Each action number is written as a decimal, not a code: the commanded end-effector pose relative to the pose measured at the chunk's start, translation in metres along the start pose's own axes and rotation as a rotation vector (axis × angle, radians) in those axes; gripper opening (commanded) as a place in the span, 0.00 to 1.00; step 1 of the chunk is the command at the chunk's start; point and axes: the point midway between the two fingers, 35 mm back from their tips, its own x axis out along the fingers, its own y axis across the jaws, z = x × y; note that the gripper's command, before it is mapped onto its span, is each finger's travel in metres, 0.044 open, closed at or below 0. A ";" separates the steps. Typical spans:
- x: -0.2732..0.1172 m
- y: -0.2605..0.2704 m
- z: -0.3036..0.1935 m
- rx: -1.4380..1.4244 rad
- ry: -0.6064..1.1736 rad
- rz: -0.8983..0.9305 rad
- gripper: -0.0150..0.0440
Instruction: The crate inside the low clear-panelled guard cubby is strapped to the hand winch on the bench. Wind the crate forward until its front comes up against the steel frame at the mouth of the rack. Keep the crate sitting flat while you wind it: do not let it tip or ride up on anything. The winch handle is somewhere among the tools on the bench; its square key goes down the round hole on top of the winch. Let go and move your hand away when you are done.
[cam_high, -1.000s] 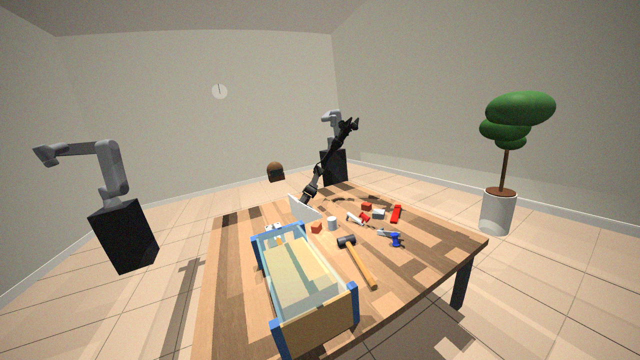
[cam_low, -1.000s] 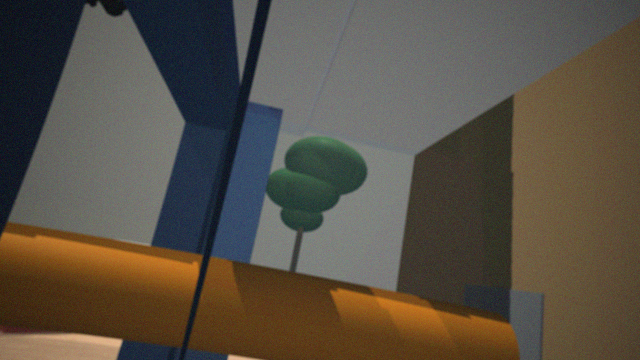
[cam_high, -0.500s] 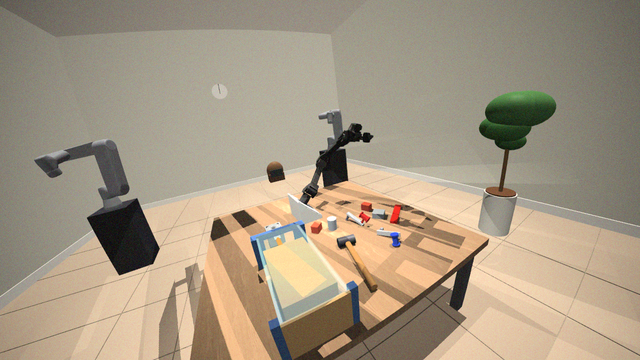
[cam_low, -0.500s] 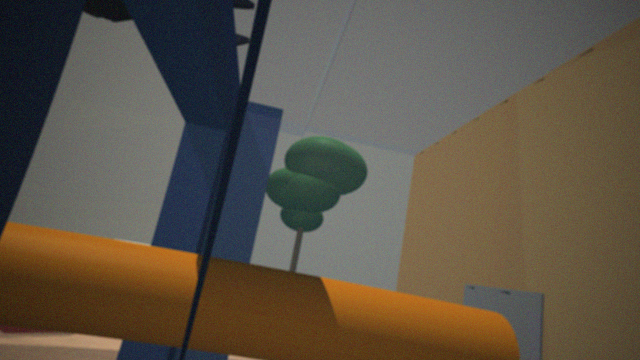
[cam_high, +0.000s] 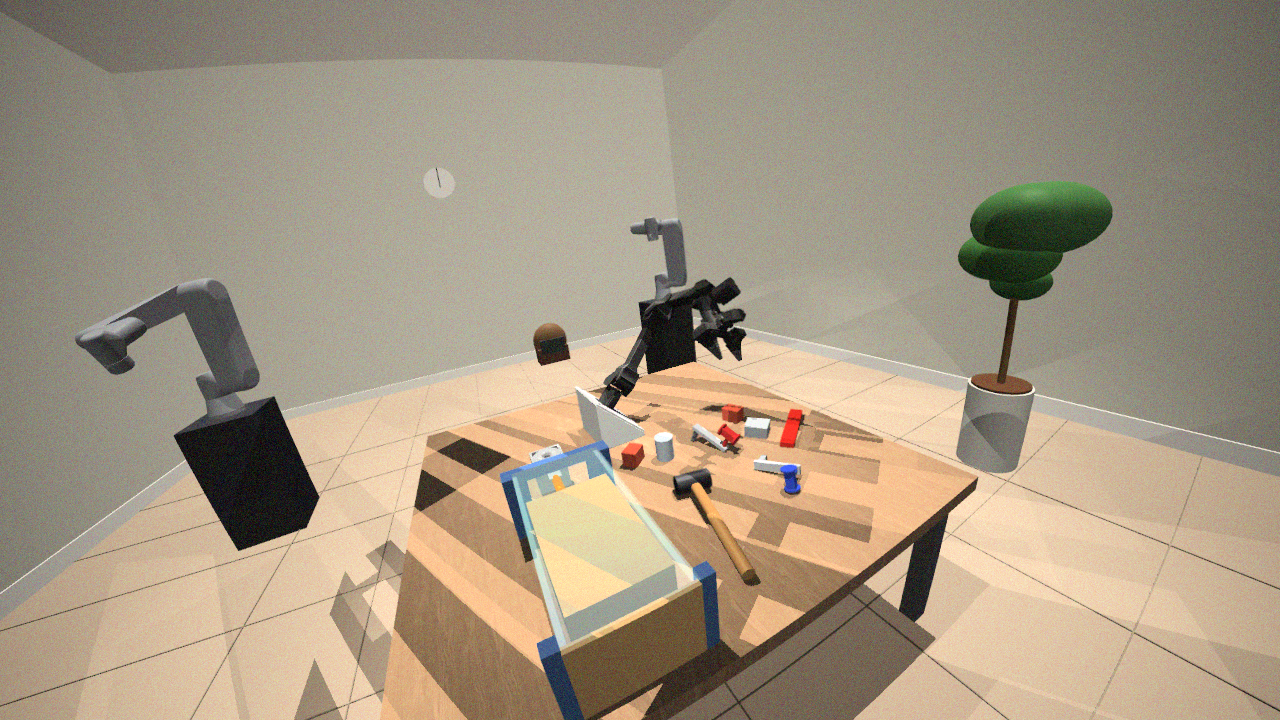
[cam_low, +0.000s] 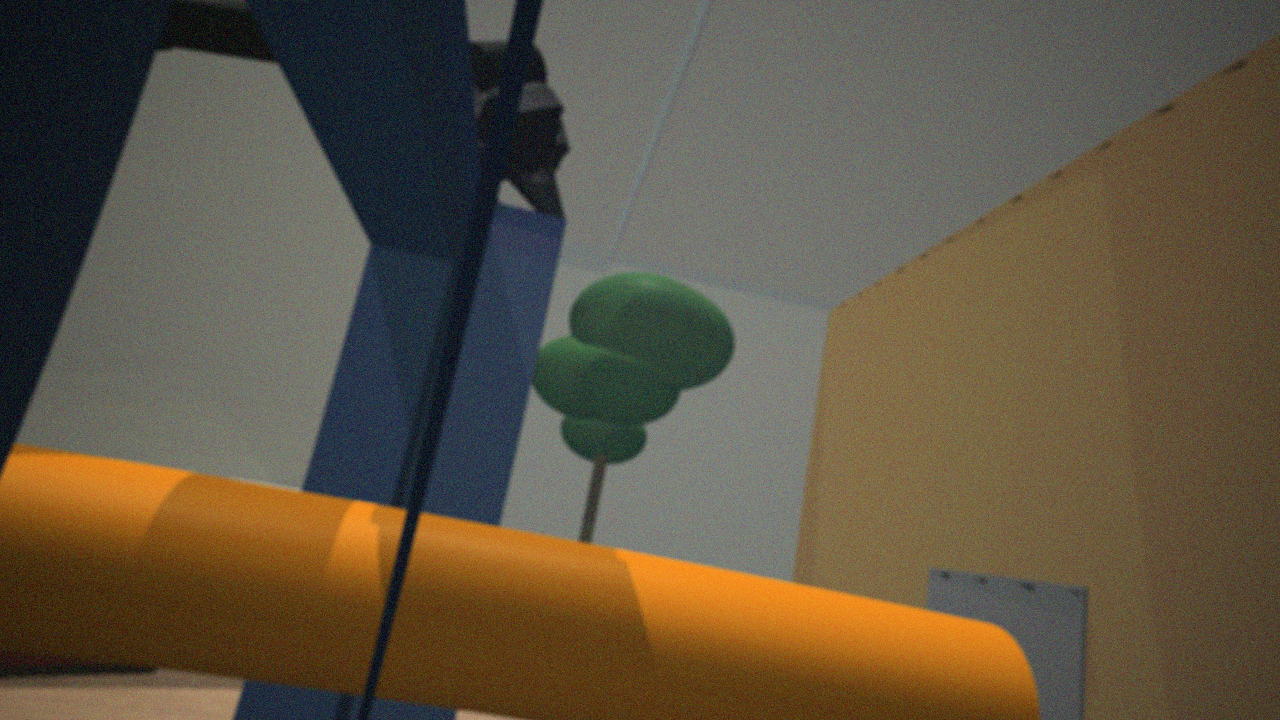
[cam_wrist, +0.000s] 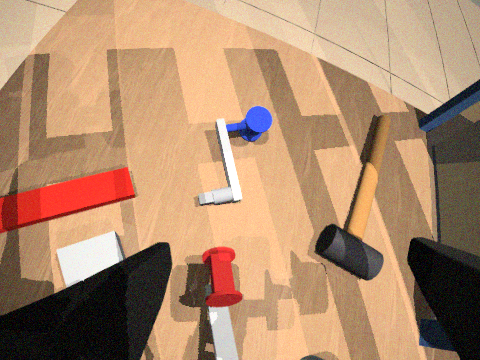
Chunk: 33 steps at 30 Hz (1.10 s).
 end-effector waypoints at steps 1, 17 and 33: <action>0.042 0.004 -0.045 -0.024 0.257 0.122 1.00; 0.084 0.009 -0.117 -0.014 0.616 0.361 1.00; 0.156 0.041 -0.170 -0.013 0.613 0.365 1.00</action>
